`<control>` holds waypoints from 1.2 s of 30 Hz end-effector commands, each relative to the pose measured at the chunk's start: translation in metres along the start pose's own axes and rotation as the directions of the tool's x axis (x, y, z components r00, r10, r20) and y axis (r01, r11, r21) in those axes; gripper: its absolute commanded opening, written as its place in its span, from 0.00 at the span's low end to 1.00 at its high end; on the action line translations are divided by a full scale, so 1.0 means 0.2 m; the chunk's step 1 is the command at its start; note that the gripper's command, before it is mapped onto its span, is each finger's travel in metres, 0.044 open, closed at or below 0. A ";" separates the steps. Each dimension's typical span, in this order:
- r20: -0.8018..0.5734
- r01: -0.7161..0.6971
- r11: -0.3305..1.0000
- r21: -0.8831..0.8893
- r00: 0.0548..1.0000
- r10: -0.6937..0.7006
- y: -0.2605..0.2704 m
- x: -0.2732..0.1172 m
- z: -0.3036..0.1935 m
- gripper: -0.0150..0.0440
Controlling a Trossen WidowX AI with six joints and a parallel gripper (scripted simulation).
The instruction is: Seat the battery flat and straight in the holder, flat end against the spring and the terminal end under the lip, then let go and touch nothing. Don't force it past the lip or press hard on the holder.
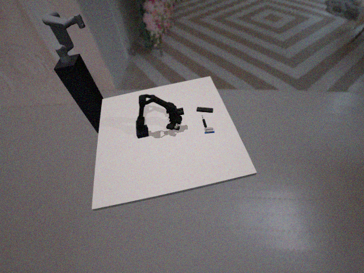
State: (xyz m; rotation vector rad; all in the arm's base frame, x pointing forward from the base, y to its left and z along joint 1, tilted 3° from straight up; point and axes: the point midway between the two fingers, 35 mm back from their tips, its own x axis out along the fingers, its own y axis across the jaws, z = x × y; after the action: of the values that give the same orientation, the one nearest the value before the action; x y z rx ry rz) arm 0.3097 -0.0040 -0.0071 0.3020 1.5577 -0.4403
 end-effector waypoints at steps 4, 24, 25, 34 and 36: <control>-0.007 -0.001 1.000 -0.005 1.000 0.000 0.00 0.00 0.03 0.38; -0.010 0.001 1.000 -0.007 1.000 -0.001 0.00 0.00 0.05 0.38; -0.010 0.001 1.000 -0.007 1.000 -0.001 0.00 0.00 0.05 0.38; -0.011 0.001 1.000 -0.006 1.000 -0.001 0.00 -0.01 0.05 0.55; -0.011 0.001 1.000 -0.005 1.000 -0.001 0.00 -0.02 0.05 0.55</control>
State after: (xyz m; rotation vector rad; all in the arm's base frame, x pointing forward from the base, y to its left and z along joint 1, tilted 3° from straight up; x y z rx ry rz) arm 0.3158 -0.0076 -0.0077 0.3013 1.5765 -0.4405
